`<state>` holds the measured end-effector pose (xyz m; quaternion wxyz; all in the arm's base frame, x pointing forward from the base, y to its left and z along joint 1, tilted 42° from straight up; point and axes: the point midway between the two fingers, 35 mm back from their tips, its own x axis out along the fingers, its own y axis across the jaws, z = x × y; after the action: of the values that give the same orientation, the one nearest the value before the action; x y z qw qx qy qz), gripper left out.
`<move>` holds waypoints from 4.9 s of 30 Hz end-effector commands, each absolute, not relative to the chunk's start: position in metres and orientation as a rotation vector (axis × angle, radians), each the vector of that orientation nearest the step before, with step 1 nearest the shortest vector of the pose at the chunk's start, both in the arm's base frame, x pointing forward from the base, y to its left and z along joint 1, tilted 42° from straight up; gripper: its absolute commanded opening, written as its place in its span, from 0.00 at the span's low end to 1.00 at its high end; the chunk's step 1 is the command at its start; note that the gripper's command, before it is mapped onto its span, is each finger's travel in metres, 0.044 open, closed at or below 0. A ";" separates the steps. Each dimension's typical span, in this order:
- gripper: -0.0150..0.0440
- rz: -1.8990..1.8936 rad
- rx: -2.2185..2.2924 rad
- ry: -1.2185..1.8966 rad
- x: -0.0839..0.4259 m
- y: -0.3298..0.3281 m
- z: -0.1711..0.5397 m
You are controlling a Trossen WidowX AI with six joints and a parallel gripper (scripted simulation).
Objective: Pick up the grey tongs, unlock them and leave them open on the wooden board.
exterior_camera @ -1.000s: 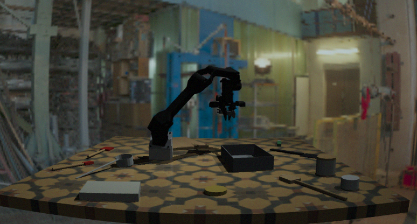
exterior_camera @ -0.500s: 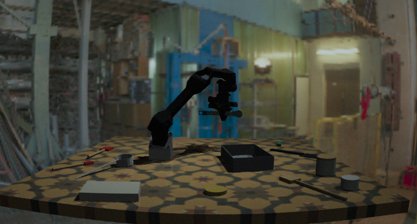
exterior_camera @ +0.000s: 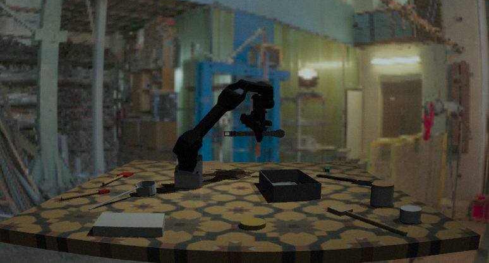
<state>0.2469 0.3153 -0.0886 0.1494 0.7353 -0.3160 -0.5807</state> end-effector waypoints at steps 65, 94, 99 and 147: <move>0.00 -1.801 2.384 -1.733 -0.053 0.370 -0.188; 0.00 -2.414 2.093 -1.780 -0.045 0.378 -0.204; 0.00 -2.519 2.033 -1.770 -0.044 0.377 -0.203; 0.00 -3.305 1.464 -1.452 -0.034 0.342 -0.153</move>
<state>-0.0338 0.3381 -0.1571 -0.3657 0.3546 -0.3547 -0.7840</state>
